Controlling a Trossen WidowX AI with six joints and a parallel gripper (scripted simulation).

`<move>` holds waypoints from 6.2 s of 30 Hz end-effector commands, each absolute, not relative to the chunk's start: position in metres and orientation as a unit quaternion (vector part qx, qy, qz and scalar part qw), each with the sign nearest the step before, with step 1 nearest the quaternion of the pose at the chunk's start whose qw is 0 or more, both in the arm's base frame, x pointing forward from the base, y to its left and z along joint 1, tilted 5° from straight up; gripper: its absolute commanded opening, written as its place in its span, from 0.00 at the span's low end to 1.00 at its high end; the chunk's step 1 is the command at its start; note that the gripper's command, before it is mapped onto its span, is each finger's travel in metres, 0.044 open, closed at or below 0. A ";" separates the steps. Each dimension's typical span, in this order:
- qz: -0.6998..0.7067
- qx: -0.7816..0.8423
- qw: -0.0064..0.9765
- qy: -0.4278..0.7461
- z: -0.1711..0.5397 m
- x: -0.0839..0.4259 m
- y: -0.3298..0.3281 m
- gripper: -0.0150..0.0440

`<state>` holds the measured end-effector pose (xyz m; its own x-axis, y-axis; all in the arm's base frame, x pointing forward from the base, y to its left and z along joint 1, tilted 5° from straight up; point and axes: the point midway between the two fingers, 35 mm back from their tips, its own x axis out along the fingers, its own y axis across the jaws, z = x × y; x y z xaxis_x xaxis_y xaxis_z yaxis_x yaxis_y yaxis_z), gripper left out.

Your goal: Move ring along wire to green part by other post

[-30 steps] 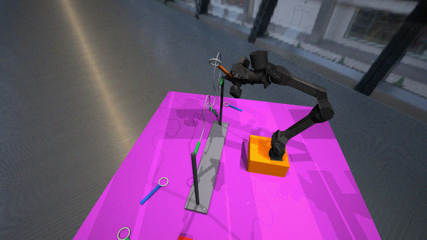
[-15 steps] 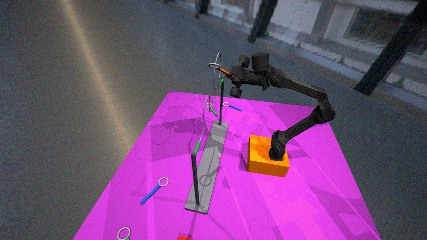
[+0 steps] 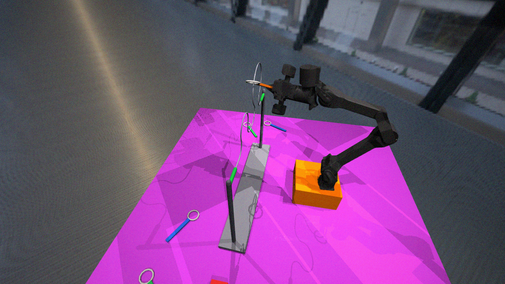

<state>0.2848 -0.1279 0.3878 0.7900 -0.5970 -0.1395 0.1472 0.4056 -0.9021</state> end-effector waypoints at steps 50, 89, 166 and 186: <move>-0.269 -0.737 0.596 0.172 0.412 0.282 -0.132 0.00; -0.277 -0.866 0.399 0.122 0.427 0.283 -0.126 0.00; -0.248 -0.547 0.768 0.223 0.254 0.274 -0.171 0.00; -0.207 -0.331 0.885 0.252 0.192 0.280 -0.127 0.00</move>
